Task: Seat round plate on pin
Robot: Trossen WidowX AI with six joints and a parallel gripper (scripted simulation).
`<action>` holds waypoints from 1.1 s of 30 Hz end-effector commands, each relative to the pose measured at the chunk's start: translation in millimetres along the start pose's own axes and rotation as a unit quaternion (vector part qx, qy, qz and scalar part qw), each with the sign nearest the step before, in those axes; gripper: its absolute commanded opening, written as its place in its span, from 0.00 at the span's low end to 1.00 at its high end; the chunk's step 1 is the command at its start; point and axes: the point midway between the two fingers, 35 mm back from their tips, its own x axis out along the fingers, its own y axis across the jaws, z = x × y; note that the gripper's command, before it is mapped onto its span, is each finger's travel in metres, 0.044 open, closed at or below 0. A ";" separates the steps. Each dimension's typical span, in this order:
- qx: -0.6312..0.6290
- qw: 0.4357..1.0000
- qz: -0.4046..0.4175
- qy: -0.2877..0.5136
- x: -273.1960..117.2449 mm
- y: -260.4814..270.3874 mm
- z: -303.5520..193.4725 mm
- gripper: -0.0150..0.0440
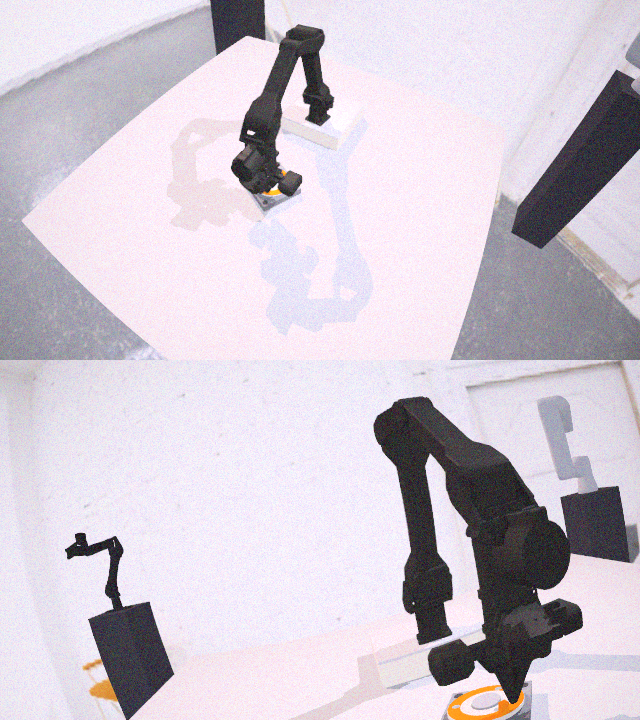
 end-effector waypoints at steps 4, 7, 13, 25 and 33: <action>-0.001 1.000 -0.003 0.006 3.9 -8.4 1.5 0.25; -0.001 1.000 -0.003 0.006 3.8 -11.5 1.7 0.25; -0.001 1.000 -0.003 0.006 3.4 -17.3 3.0 0.25; -0.001 1.000 -0.004 0.006 2.8 -28.0 2.8 0.25; -0.001 1.000 -0.004 0.006 0.3 -32.4 2.3 0.25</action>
